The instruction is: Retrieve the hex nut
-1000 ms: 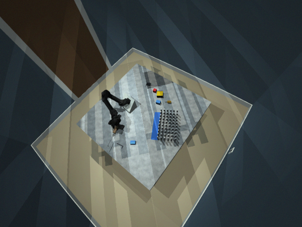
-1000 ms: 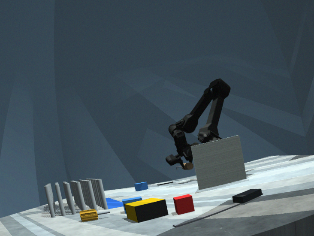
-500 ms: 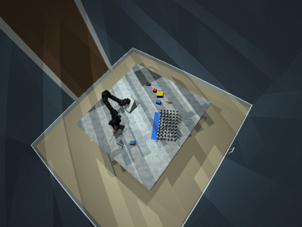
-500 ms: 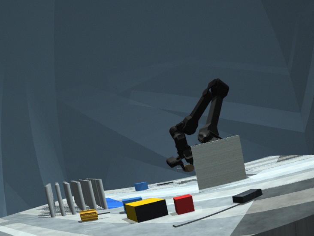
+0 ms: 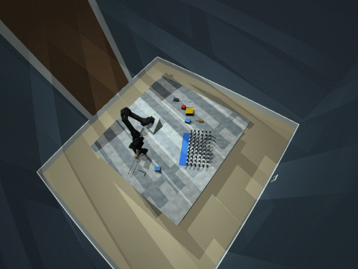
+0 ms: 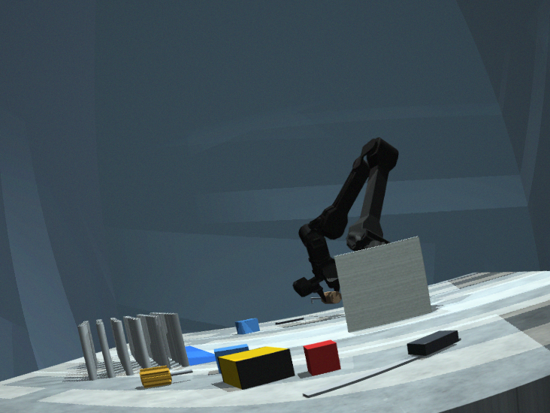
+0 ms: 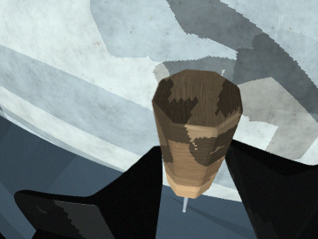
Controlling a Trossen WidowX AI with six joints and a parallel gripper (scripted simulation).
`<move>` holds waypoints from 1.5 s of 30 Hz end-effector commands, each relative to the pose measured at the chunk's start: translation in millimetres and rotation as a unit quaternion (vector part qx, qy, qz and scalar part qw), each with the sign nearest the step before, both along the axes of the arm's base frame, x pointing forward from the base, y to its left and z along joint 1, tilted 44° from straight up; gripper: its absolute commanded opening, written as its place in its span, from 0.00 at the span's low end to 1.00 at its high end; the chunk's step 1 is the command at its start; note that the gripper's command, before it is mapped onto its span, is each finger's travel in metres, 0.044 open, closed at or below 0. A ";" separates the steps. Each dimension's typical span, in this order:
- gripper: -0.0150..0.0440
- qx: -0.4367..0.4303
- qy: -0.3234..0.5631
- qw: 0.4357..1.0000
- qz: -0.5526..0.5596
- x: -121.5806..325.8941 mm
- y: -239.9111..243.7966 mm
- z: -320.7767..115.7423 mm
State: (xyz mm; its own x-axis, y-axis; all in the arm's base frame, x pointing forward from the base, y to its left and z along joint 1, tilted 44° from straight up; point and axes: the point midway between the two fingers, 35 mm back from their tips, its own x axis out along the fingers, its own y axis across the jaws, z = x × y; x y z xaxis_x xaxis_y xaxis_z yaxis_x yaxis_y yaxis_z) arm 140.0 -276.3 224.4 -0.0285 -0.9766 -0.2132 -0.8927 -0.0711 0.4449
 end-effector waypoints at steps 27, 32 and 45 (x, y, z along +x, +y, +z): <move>0.25 0.000 0.007 1.000 0.001 -6.3 -14.6 -14.9; 0.25 0.000 0.008 1.000 0.001 -7.7 -16.9 -17.4; 0.25 0.000 0.010 1.000 0.000 -11.7 -22.6 -23.6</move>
